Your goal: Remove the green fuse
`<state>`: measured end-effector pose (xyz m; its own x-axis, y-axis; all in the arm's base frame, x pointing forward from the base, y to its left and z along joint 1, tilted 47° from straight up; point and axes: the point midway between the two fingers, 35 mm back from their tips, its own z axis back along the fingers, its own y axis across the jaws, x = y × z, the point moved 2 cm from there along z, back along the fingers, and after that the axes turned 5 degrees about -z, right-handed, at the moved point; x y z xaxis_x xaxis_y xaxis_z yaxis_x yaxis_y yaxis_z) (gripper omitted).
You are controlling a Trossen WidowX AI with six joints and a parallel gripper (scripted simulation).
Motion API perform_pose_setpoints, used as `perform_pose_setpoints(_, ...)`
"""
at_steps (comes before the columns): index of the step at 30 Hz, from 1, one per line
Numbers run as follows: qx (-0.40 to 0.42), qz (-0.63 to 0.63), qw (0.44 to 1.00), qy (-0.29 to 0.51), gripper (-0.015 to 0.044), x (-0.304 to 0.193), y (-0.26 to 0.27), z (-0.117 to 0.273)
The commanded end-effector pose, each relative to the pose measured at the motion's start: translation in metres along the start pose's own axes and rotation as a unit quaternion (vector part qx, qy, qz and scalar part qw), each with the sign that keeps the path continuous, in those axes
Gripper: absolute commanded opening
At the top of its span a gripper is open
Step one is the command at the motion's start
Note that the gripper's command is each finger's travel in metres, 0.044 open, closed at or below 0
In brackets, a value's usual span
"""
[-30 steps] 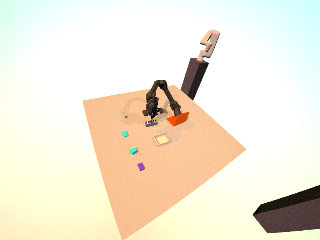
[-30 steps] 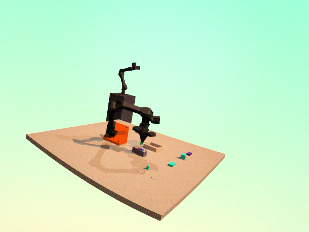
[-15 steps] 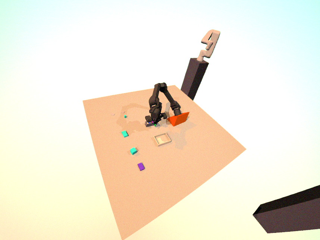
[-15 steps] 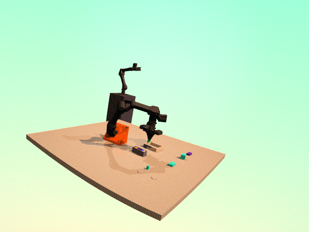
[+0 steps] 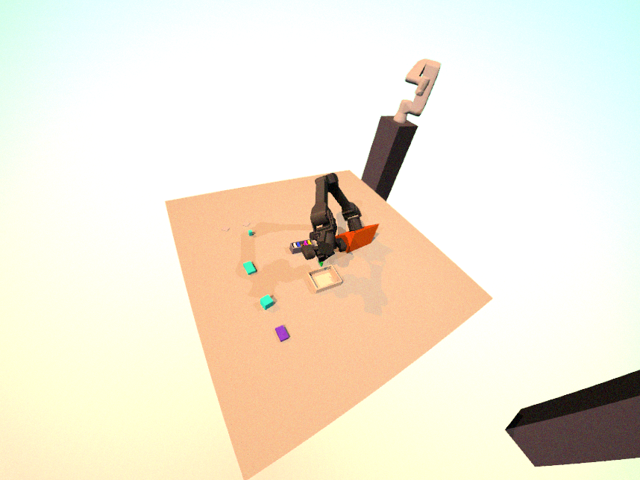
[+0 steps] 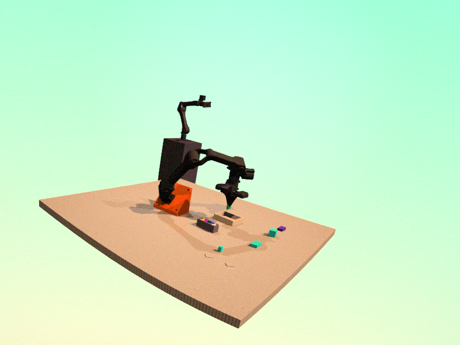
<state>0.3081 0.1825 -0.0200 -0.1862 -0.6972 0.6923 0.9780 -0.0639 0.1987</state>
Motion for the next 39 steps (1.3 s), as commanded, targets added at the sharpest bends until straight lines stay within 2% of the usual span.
perform_pose_setpoints(1,-0.001,-0.004,1.000,0.001,0.0000,-0.022,-0.010,-0.002)
perform_pose_setpoints(5,-0.001,-0.004,1.000,0.000,0.0000,-0.035,-0.017,-0.004)
perform_pose_setpoints(35,0.000,-0.004,1.000,-0.001,0.0000,-0.035,-0.017,-0.044)
perform_pose_setpoints(39,-0.003,-0.008,1.000,0.000,0.0105,-0.035,-0.017,-0.041)
